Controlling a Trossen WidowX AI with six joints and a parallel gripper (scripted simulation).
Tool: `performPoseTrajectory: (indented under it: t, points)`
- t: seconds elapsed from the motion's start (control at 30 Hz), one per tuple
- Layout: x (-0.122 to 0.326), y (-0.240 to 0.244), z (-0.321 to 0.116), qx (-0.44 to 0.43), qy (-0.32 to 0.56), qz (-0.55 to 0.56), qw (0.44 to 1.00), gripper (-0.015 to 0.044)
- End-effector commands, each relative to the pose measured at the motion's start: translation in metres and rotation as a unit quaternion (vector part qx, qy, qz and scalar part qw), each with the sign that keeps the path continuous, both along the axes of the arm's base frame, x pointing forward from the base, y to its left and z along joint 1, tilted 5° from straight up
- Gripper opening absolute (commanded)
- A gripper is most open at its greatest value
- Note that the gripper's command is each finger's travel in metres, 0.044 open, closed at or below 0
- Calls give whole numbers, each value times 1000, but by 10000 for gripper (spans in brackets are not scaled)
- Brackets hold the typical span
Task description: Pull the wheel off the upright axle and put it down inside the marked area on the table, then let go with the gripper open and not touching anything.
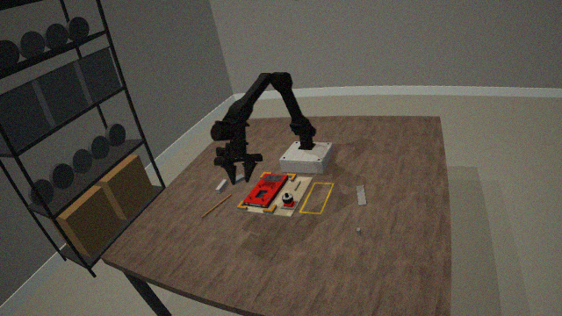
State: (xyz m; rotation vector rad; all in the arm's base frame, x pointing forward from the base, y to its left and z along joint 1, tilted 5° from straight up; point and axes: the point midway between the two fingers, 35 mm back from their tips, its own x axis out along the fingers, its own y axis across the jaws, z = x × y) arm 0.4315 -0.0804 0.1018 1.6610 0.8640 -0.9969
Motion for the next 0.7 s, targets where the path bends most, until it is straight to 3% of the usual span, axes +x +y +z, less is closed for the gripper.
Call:
performPoseTrajectory:
  t: [0.0, 0.33, 0.67]
  points:
    - [-13, 41, -15, -4, 68, 38, 997, 300]
    - [-62, 129, -24, -48, 213, 145, 965, 300]
    - [-65, 134, -24, -53, 222, 153, 962, 300]
